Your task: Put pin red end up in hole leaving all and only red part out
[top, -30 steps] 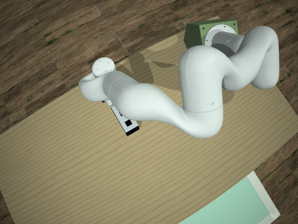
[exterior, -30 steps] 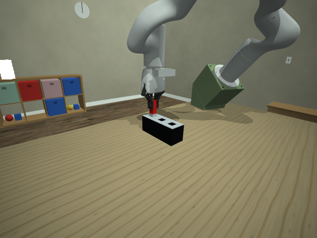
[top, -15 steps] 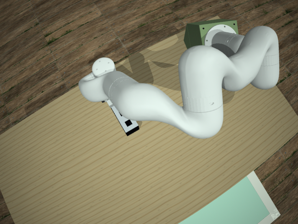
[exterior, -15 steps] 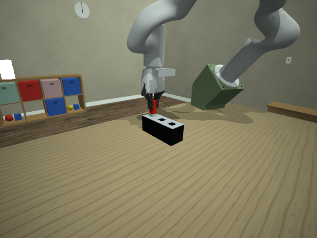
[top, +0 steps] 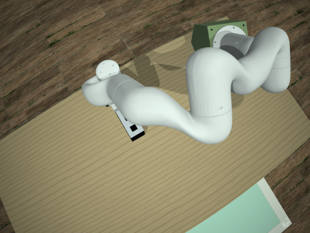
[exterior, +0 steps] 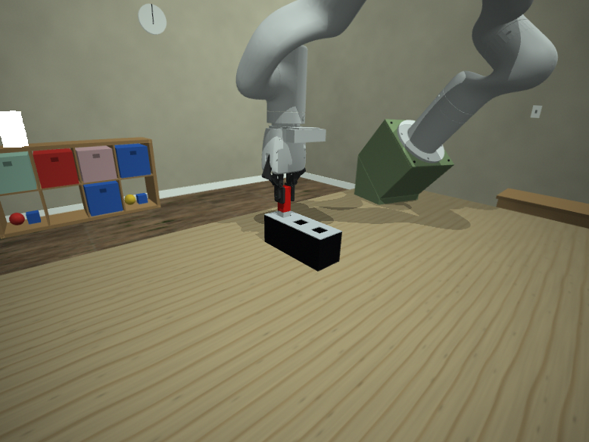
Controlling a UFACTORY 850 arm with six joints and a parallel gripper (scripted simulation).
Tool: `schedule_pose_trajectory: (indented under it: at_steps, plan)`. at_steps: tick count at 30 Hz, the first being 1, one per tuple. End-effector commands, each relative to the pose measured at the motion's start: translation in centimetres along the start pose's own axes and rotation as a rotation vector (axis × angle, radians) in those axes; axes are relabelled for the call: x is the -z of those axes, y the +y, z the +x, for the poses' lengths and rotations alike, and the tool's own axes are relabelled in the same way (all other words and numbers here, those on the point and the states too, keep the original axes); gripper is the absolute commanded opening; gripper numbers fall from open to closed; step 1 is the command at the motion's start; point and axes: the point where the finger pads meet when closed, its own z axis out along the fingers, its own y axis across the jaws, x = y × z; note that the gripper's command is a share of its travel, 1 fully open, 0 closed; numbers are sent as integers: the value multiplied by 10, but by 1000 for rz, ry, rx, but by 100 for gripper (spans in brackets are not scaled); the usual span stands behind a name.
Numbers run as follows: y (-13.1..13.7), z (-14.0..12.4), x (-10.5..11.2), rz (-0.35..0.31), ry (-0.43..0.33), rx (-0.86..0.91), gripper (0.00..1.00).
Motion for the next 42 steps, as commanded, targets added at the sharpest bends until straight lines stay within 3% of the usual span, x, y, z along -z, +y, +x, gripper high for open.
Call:
schedule_pose_trajectory:
  at_steps: [1,42]
  plan:
    - [0,0,-3,-1,0,0,0]
    - [0,0,-7,-1,0,0,0]
